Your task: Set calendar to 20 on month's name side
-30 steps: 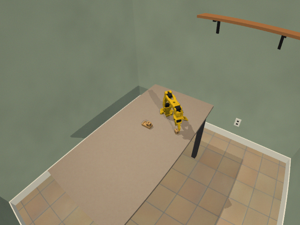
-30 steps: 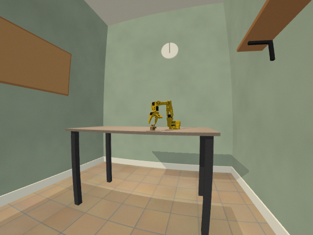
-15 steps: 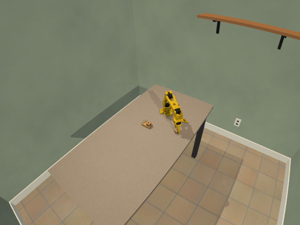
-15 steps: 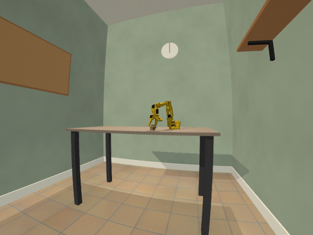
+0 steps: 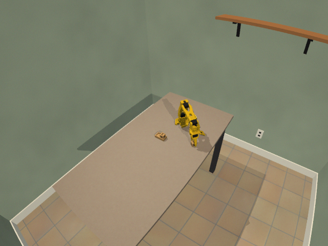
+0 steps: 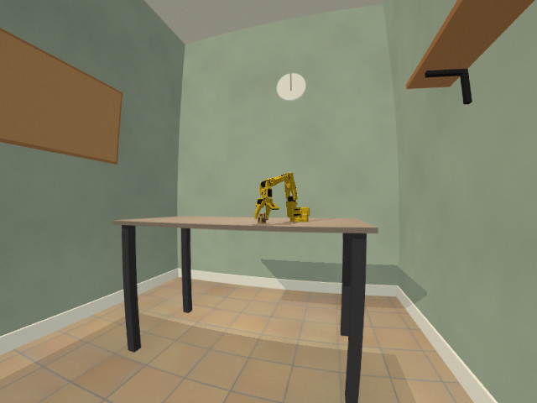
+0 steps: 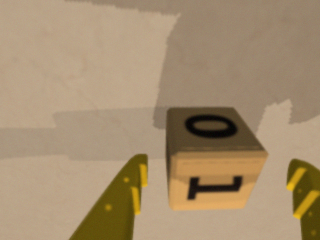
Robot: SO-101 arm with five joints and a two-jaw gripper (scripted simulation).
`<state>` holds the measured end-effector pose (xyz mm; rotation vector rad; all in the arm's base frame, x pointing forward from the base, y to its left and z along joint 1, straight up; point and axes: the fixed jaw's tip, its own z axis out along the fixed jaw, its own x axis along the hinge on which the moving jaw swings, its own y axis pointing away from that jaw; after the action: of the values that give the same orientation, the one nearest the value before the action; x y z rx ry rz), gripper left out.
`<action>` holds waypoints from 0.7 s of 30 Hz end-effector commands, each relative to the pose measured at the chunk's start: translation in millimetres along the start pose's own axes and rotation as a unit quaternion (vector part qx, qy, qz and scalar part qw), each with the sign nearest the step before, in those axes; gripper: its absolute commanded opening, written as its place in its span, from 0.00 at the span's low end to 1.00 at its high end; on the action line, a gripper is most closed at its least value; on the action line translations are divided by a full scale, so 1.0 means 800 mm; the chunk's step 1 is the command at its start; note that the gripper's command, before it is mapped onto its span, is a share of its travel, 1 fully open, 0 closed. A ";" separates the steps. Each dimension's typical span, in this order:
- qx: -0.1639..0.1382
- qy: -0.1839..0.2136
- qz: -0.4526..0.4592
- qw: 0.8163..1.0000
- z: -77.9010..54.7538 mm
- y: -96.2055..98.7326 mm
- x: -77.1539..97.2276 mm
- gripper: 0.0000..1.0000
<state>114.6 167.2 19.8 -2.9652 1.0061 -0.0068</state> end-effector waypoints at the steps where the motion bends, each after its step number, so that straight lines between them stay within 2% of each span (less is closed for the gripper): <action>1: 0.012 -0.001 0.001 1.000 -0.003 -0.004 0.003 0.35; 21: 0.012 -0.001 0.001 1.000 -0.003 -0.008 0.003 0.30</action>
<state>113.8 165.9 16.6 -2.9806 1.0117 0.0004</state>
